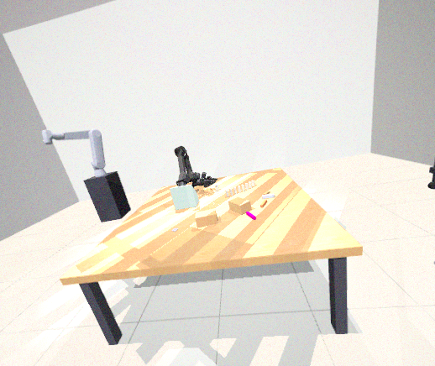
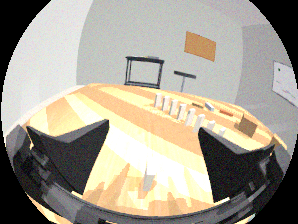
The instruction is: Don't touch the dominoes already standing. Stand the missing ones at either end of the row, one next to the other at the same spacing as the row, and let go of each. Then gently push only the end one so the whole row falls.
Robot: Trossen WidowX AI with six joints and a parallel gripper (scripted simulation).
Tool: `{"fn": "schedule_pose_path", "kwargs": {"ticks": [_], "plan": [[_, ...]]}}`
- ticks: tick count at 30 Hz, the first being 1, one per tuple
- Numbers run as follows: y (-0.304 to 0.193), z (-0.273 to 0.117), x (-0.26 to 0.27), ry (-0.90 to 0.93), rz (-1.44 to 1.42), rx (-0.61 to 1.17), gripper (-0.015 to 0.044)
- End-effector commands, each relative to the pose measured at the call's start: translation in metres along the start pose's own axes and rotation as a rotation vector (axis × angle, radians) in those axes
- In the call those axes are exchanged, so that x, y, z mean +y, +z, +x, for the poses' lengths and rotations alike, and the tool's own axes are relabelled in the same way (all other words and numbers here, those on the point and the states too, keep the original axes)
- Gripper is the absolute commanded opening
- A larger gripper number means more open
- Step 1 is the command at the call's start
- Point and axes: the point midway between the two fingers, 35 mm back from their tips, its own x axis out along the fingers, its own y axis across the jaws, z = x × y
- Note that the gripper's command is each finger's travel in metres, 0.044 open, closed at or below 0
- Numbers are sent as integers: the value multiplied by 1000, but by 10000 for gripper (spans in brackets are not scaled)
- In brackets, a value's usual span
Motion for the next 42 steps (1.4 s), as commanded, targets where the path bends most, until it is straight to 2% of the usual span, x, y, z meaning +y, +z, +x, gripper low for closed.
{"fn": "schedule_pose_path", "kwargs": {"ticks": [1,8,12,16,18,27,31,35,42], "plan": [[-1,13,14,17,-124,53,440],[-1,78,26,47,-663,313,440],[9,101,18,105,-920,507,440],[22,108,6,202,-1096,690,440],[30,120,-9,174,-1106,735,440],[21,91,-25,488,-1297,1024,440],[25,57,-24,840,-1319,1164,440],[42,26,-8,1181,-1236,1145,440],[46,22,-4,1231,-1215,1126,440]]}}
